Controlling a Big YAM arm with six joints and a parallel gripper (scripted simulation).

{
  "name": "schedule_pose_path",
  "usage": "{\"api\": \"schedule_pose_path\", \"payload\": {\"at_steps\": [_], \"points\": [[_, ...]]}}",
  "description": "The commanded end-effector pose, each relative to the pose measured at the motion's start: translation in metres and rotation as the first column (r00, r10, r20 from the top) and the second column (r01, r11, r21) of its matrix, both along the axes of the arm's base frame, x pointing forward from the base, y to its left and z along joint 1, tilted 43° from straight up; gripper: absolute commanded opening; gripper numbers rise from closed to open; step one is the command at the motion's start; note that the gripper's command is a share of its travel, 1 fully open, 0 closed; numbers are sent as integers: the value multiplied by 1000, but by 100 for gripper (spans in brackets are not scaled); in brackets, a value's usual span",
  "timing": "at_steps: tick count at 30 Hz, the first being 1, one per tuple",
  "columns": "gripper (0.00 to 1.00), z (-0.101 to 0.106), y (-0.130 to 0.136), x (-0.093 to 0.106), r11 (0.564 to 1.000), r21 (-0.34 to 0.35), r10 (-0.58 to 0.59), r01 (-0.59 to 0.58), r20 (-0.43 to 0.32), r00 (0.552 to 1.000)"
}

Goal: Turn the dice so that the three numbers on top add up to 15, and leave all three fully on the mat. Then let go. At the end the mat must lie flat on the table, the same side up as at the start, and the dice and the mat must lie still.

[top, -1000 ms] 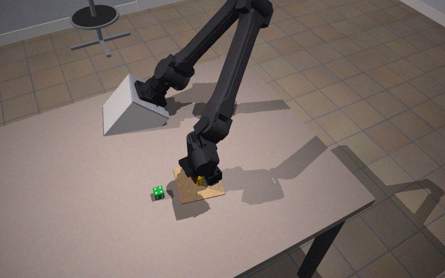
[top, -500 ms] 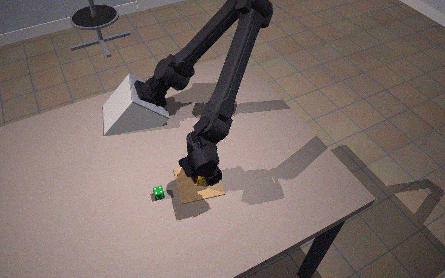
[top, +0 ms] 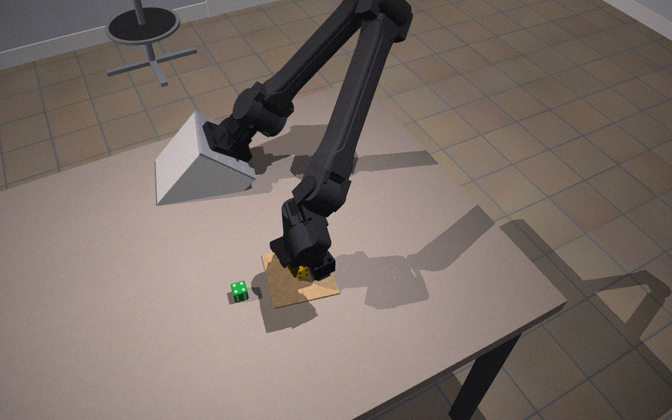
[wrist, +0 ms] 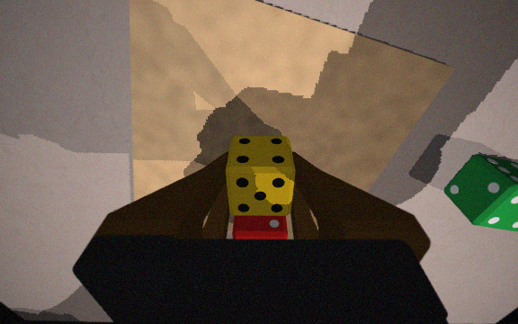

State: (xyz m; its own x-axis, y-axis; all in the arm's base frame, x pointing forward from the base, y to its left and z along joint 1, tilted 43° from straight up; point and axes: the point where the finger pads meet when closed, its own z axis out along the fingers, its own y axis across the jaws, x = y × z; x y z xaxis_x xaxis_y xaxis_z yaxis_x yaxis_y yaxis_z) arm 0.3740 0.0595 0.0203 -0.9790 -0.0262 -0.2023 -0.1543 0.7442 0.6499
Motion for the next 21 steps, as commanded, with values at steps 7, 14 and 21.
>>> {"api": "schedule_pose_path", "payload": {"at_steps": [7, 14, 21], "points": [[33, -2, 4, 3, 1000, 4, 2, -2, -7, 1000], [45, -2, 4, 3, 1000, 4, 2, -2, -7, 1000], [45, -2, 4, 3, 1000, 4, 2, -2, -6, 1000]]}}
